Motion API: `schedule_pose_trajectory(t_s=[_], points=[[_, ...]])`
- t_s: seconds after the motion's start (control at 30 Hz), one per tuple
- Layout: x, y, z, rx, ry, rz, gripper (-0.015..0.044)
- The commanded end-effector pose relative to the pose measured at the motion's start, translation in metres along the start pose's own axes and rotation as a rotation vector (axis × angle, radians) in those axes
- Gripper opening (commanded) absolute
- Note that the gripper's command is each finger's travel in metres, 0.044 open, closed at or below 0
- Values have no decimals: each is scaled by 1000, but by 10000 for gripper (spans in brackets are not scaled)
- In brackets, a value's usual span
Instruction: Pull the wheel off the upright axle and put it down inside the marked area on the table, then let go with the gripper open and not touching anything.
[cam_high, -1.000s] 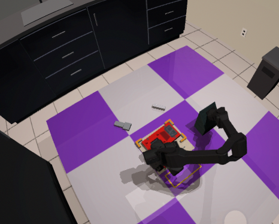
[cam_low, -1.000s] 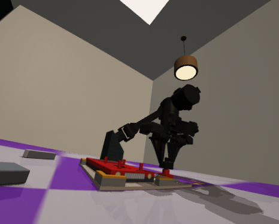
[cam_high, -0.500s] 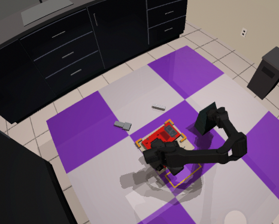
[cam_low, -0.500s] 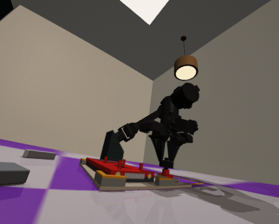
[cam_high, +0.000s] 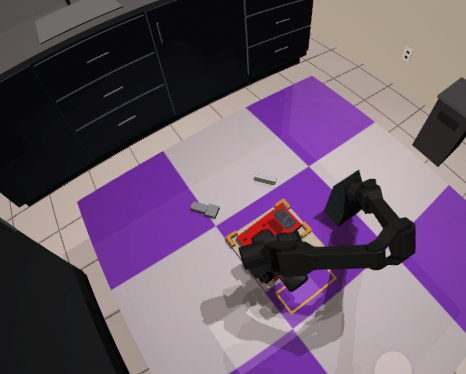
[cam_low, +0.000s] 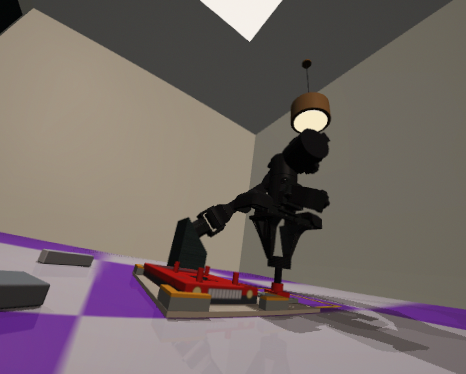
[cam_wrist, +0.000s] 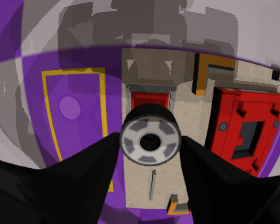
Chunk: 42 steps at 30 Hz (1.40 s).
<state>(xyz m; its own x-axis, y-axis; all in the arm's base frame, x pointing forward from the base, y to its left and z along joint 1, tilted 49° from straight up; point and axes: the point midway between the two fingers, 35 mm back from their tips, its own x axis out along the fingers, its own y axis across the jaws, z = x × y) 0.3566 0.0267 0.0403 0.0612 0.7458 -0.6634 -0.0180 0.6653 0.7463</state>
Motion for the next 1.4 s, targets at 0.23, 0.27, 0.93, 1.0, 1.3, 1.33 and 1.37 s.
schedule_pose_trajectory(t_s=[0.23, 0.27, 0.93, 1.0, 1.3, 1.33, 1.37], points=[[-5, 0, 0, -3, -4, -2, 0], [-6, 0, 0, -3, -4, -2, 0], [-34, 7, -3, 3, -5, 1, 0], [-35, 16, -7, 3, -5, 0, 0], [-40, 54, -27, 2, -4, -1, 0], [-40, 58, -30, 1, -4, -1, 0], [-41, 62, -33, 1, -4, -1, 0]])
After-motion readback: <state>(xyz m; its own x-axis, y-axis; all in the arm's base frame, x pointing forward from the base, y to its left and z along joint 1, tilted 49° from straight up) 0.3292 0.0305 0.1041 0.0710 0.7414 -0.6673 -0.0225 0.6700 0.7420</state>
